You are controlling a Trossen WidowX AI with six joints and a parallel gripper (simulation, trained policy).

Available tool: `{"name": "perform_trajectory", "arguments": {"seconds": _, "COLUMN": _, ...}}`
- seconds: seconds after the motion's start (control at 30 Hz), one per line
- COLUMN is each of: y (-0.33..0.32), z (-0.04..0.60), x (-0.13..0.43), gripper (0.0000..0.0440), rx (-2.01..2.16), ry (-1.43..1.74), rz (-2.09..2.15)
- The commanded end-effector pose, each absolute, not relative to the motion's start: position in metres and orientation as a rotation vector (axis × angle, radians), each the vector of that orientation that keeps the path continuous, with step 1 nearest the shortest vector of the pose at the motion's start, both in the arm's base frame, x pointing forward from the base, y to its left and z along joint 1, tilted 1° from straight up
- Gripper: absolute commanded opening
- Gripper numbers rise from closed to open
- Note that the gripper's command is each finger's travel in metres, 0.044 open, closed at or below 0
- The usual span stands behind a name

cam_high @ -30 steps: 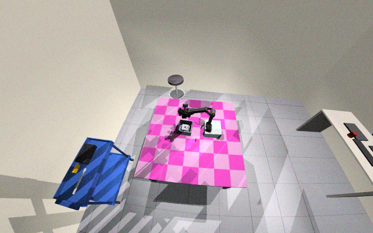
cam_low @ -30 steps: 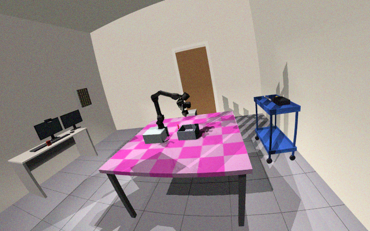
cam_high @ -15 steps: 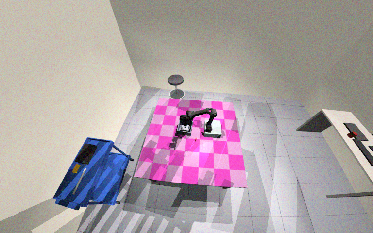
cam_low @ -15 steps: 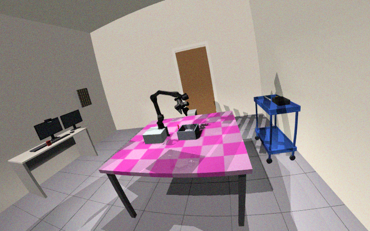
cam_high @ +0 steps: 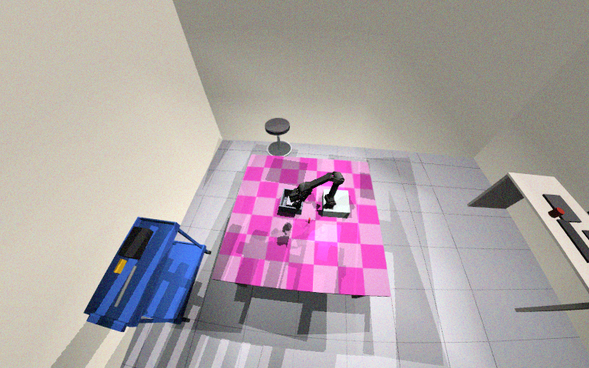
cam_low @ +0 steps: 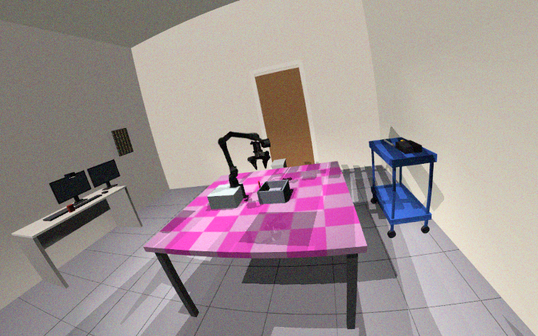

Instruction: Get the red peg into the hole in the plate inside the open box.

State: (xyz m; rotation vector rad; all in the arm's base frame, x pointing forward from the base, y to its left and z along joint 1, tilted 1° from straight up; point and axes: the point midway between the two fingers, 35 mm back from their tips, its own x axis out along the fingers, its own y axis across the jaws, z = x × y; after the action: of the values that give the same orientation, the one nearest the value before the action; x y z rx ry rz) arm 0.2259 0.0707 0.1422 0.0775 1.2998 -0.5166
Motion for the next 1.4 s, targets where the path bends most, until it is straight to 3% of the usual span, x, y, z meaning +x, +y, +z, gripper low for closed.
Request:
{"name": "perform_trajectory", "arguments": {"seconds": 0.0, "y": 0.083, "z": 0.134, "x": 0.204, "gripper": 0.044, "rx": 0.14, "ry": 1.367, "rz": -0.558}}
{"name": "perform_trajectory", "arguments": {"seconds": 0.57, "y": 0.118, "z": 0.091, "x": 0.149, "gripper": 0.044, "rx": 0.223, "ry": 1.551, "rz": -0.718}}
{"name": "perform_trajectory", "arguments": {"seconds": 1.37, "y": 0.144, "z": -0.004, "x": 0.154, "gripper": 0.044, "rx": 0.341, "ry": 1.575, "rz": -0.691}}
